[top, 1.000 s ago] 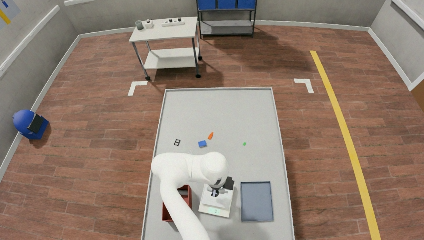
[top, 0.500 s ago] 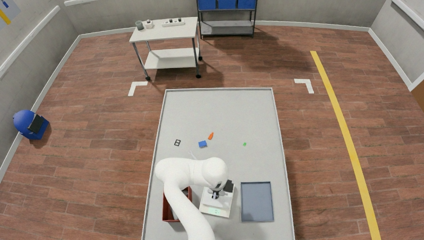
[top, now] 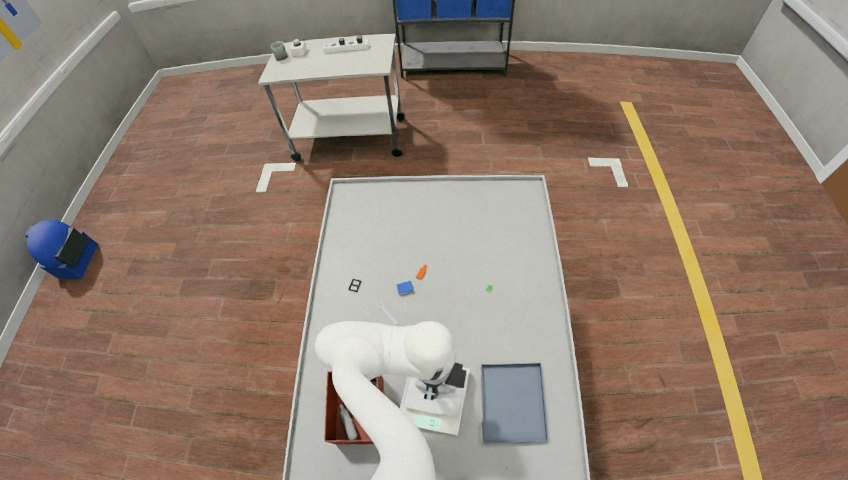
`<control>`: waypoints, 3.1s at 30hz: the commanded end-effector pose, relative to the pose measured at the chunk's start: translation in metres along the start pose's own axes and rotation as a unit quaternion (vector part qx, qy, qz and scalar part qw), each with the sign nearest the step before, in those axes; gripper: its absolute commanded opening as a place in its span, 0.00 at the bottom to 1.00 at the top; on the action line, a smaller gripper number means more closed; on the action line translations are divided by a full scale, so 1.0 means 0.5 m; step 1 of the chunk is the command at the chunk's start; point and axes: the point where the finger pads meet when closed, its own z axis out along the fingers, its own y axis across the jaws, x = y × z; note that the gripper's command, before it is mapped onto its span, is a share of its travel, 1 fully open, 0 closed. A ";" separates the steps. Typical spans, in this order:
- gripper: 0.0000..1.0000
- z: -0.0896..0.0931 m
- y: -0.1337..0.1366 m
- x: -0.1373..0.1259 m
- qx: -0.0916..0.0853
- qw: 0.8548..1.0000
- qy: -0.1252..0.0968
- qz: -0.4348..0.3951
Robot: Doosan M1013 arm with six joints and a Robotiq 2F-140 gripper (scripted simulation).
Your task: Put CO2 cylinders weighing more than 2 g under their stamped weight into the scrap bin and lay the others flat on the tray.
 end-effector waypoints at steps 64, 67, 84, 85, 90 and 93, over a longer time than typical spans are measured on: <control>0.40 -0.072 -0.009 -0.003 0.005 1.000 0.000 0.000; 0.40 -0.110 -0.008 -0.004 0.005 1.000 -0.001 0.000; 0.40 -0.210 -0.004 -0.003 0.004 1.000 -0.001 -0.001; 0.40 -0.210 -0.002 -0.003 0.003 1.000 -0.001 -0.005; 0.40 -0.224 0.023 -0.005 0.001 0.996 -0.001 -0.084; 0.40 -0.232 0.029 -0.003 0.001 0.993 -0.001 -0.114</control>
